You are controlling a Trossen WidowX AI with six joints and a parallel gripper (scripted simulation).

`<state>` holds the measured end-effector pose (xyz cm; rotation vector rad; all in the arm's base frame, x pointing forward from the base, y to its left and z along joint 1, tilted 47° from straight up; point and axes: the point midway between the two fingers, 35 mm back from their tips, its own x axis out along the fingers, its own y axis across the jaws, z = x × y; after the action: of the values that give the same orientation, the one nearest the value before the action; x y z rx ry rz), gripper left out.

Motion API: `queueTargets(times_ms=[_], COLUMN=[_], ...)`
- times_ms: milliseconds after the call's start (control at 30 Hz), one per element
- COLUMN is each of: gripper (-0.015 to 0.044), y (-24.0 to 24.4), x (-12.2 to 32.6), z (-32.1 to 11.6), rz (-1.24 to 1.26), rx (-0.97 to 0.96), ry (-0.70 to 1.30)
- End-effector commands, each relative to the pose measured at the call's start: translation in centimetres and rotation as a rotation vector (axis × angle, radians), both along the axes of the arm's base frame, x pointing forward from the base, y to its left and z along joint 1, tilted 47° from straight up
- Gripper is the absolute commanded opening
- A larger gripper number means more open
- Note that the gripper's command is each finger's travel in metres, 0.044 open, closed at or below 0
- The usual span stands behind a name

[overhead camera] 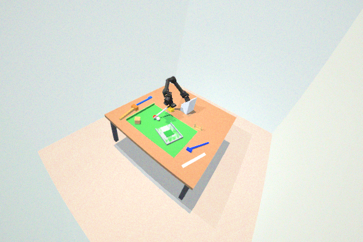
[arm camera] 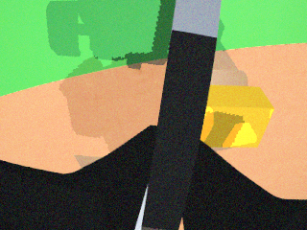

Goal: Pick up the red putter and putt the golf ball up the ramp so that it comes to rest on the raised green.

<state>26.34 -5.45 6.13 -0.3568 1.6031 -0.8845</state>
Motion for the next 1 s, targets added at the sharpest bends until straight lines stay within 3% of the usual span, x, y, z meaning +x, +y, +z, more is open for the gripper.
queueTargets(times_ms=[0, 233, 600, 967], gripper=[0.0, 0.0, 0.0, 0.0], y=[3.5, 4.4, 8.5, 7.9], x=[0.5, 0.6, 0.5, 0.5], z=[-3.6, -4.0, -0.2, -0.8], rz=[0.007, 0.007, 0.007, 0.012], rx=[0.001, -0.001, 0.001, -0.002], ry=[0.005, 0.006, 0.007, 0.012])
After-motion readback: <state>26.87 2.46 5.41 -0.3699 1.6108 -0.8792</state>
